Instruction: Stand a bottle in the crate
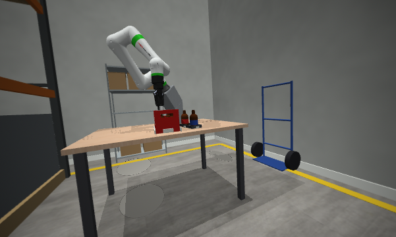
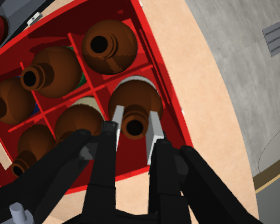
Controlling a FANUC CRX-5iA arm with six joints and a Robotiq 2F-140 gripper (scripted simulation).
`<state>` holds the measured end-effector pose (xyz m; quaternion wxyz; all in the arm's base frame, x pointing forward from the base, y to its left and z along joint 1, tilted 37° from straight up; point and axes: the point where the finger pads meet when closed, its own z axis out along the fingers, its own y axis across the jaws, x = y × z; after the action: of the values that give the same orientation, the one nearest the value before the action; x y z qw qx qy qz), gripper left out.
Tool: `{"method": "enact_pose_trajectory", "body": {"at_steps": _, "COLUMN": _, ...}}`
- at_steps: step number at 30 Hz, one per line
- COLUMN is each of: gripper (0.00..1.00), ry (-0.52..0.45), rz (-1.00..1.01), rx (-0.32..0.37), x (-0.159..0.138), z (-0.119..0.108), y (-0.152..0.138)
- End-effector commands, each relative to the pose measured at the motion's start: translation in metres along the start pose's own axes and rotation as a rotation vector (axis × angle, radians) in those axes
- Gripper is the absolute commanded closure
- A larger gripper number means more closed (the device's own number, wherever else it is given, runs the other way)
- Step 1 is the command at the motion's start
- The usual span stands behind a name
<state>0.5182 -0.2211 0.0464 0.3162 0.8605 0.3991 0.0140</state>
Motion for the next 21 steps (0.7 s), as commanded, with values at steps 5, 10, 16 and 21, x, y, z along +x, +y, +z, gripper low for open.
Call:
{"method": "enact_pose_trajectory", "body": {"at_steps": 5, "gripper": 1.00, "ry": 0.000, "rz": 0.000, "rx": 0.000, "x": 0.0002, "z": 0.0019, "y": 0.0001}}
{"method": "enact_pose_trajectory", "body": {"at_steps": 10, "gripper": 1.00, "ry": 0.000, "rz": 0.000, "rx": 0.000, "x": 0.0002, "z": 0.0024, "y": 0.0001}}
{"method": "enact_pose_trajectory", "body": {"at_steps": 16, "gripper": 1.00, "ry": 0.000, "rz": 0.000, "rx": 0.000, "x": 0.0002, "z": 0.0029, "y": 0.0001}}
{"method": "enact_pose_trajectory", "body": {"at_steps": 21, "gripper": 1.00, "ry": 0.000, "rz": 0.000, "rx": 0.000, "x": 0.0002, "z": 0.0029, "y": 0.0001}}
